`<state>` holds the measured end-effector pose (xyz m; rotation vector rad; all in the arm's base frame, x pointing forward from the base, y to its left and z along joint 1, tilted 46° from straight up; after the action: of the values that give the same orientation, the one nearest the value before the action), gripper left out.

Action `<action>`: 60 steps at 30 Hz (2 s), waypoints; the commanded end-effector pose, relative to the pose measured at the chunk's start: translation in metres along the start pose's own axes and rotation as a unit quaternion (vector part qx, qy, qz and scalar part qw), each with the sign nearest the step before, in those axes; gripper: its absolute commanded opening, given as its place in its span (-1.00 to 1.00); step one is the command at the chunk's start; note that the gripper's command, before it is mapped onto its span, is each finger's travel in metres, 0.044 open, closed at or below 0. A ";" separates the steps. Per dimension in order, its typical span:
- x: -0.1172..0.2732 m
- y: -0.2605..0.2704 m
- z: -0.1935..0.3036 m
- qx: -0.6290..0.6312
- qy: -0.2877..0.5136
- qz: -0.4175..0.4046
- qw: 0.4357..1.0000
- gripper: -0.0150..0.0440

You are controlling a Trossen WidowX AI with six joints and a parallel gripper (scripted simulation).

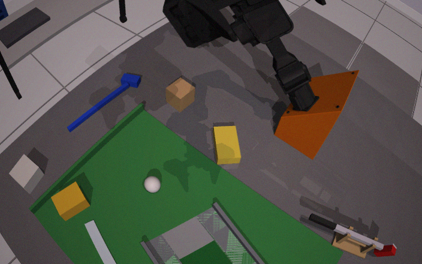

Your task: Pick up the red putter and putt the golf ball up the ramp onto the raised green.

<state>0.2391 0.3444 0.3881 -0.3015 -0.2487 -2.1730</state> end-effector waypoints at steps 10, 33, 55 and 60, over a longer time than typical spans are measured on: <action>-0.027 0.003 -0.044 0.162 -0.097 -0.019 0.982 1.00; -0.093 0.000 -0.234 0.784 -0.285 0.295 0.467 1.00; -0.073 -0.002 -0.383 0.755 -0.031 0.632 -0.172 1.00; -0.060 -0.003 -0.413 0.676 0.078 0.673 -0.292 1.00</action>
<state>0.2379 0.3046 0.0196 0.5577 -1.5323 1.0396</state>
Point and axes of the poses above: the point midway between the two fingers, 35 mm back from their tips, its own x axis back along the fingers, its own y axis across the jaws, z = x × y, the point moved 10 cm from there along x, back along the fingers
